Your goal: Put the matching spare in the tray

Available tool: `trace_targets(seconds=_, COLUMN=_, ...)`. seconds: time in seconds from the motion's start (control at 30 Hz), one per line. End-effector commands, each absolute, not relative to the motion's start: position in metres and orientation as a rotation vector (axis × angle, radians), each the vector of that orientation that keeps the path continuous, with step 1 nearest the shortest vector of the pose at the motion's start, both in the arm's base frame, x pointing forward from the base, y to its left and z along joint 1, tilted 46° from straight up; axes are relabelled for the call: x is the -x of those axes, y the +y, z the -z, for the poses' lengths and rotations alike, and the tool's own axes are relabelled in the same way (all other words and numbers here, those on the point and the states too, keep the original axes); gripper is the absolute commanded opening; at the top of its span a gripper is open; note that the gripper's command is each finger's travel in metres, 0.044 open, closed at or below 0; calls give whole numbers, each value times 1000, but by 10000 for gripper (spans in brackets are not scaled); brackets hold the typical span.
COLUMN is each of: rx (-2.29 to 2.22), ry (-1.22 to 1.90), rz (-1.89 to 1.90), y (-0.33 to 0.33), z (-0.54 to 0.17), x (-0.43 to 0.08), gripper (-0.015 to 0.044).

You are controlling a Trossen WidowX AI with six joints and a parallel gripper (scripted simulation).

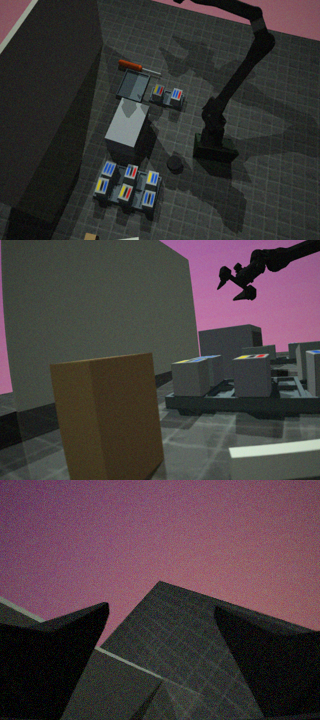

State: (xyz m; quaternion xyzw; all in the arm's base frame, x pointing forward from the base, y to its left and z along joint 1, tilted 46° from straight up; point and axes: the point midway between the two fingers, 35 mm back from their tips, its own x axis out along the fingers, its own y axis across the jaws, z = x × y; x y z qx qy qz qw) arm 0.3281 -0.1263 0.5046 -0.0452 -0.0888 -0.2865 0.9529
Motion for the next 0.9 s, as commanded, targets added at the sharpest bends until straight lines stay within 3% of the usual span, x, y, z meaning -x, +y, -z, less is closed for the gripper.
trace_targets(seconds=0.0, rx=40, ry=44, rz=525, y=-108, z=-447, x=-375, gripper=440)
trace_targets(seconds=0.4, rx=10, ry=629, rz=449, y=-31, z=-289, x=-432, gripper=440)
trace_targets(seconds=0.77, rx=253, ry=1169, rz=550, y=52, z=-148, x=-406, gripper=440)
trace_targets(seconds=0.87, rx=253, ry=1169, rz=550, y=52, z=-148, x=-406, gripper=440)
